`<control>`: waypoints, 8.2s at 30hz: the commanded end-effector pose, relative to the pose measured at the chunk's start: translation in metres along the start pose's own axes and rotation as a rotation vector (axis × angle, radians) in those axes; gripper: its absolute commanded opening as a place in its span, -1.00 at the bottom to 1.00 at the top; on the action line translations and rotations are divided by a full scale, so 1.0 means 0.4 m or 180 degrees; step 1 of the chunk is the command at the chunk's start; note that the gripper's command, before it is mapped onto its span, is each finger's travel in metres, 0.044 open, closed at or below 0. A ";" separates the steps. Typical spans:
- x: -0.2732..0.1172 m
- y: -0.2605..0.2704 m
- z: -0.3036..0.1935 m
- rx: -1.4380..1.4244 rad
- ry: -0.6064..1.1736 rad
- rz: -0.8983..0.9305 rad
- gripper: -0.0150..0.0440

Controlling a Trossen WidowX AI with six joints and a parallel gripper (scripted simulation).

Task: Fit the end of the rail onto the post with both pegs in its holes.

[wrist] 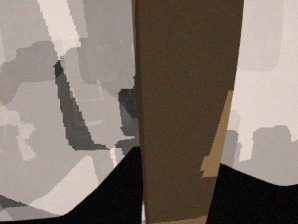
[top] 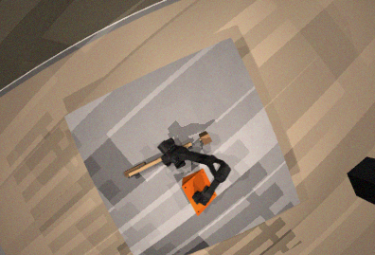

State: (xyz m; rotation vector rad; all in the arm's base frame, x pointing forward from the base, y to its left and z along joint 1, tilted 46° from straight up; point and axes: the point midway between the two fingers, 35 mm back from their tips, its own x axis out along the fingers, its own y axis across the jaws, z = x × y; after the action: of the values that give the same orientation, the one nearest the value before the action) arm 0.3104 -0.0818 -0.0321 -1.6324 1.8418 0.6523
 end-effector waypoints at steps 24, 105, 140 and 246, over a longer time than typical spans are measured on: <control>-0.023 -0.003 0.001 -0.0004 0.0011 -0.0001 -0.49; -0.078 -0.005 0.001 -0.0004 0.0007 -0.0001 -0.49; -0.072 -0.003 -0.018 -0.0005 0.0009 -0.0001 -0.49; -0.074 -0.004 -0.100 -0.0005 0.0014 0.0000 -0.49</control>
State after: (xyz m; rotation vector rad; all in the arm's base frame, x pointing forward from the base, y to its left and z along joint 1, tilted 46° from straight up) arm 0.3091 -0.0889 0.0136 -1.6282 1.8527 0.6555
